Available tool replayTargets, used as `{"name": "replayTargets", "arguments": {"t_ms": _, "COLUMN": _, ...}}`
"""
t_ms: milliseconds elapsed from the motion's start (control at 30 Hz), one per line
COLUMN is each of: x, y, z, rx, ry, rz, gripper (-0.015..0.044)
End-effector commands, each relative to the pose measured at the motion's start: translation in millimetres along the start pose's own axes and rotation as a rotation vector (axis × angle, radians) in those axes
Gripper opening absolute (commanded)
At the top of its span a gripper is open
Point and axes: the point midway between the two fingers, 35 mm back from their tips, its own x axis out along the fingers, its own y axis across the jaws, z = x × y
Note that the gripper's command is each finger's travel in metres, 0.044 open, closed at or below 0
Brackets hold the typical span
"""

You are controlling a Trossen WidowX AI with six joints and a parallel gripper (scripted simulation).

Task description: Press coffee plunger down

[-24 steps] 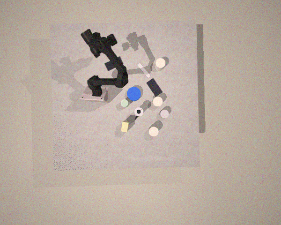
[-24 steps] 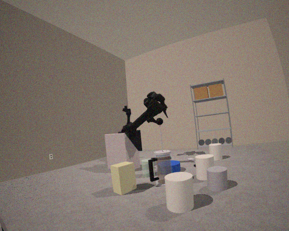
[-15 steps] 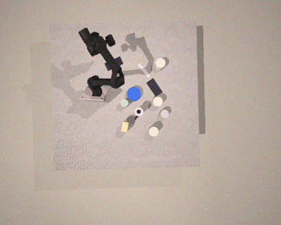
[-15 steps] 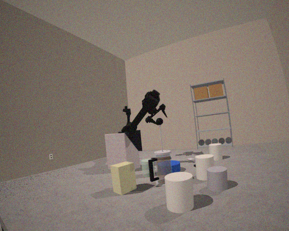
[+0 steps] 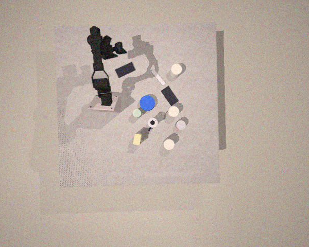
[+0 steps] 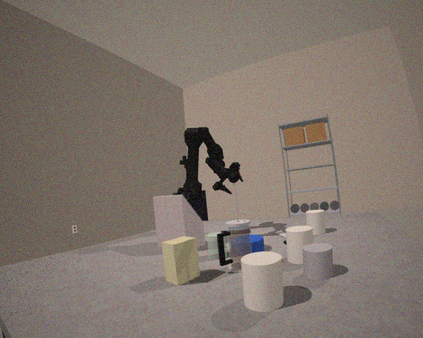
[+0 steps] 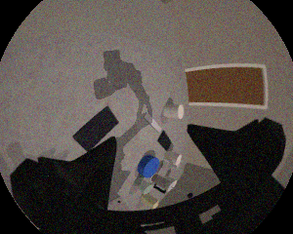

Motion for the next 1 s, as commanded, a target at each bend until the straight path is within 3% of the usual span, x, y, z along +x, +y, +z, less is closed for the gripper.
{"name": "replayTargets", "arguments": {"t_ms": 0, "x": 29.1, "y": 6.1, "z": -7.8, "rx": 0.062, "ry": 0.130, "rz": -0.032, "gripper": 0.0440}}
{"name": "replayTargets", "arguments": {"t_ms": 533, "x": 117.4, "y": -48.3, "z": -74.2, "rx": 0.475, "ry": 0.459, "rz": -0.195, "gripper": 0.0440}}
{"name": "replayTargets", "arguments": {"t_ms": 967, "x": 153.7, "y": -133.3, "z": -183.7, "rx": 0.934, "ry": 0.564, "rz": -0.301, "gripper": 0.0440}}
